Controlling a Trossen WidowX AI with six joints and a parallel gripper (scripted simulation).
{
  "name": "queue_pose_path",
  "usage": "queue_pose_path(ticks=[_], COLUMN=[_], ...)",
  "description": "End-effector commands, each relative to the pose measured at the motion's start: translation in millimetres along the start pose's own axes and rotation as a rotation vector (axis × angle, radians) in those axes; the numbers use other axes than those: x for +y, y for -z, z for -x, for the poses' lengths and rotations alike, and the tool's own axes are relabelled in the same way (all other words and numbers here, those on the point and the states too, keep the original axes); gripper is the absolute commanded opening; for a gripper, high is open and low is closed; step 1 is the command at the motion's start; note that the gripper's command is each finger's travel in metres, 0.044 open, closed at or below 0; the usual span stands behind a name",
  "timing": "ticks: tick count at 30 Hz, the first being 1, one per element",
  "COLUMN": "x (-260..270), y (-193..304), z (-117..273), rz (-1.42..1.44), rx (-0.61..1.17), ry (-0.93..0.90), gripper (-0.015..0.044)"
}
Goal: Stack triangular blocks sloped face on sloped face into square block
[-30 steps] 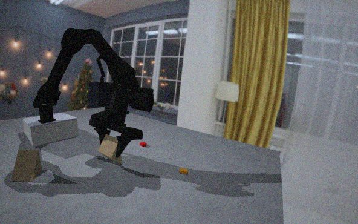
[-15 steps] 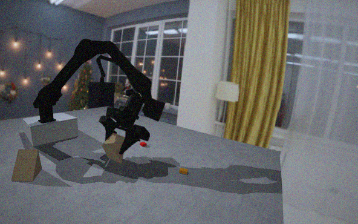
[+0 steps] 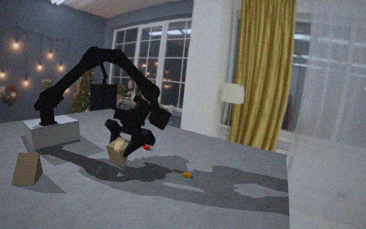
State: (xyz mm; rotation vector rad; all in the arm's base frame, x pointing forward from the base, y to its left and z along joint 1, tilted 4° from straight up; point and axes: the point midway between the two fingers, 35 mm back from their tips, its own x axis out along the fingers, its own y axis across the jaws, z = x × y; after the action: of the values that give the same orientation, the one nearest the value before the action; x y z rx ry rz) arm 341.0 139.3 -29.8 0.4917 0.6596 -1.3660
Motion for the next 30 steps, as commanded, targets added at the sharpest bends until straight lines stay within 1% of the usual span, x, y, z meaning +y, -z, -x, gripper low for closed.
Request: queue_pose_path(ticks=[1,8,18,20,23,25,30], x=[-0.9,-0.9,-0.6,0.8,0.5,-1.6,-1.7], y=[-0.3,-0.3,-2.1,-14.8,-53.4,-71.6,-72.4], z=[0.7,0.7,2.5,15.3,50.8,66.1,66.9], rz=[0.006,0.006,0.007,0.016,0.041,0.053,0.051], rx=[0.007,0.007,0.006,0.005,0.001,-0.001,0.001], ry=[0.002,0.002,0.002,-0.001,-0.009,-0.012,-0.013], gripper=[0.0263,0.0440,0.0440,0.0440,0.0440,0.0440,0.0440])
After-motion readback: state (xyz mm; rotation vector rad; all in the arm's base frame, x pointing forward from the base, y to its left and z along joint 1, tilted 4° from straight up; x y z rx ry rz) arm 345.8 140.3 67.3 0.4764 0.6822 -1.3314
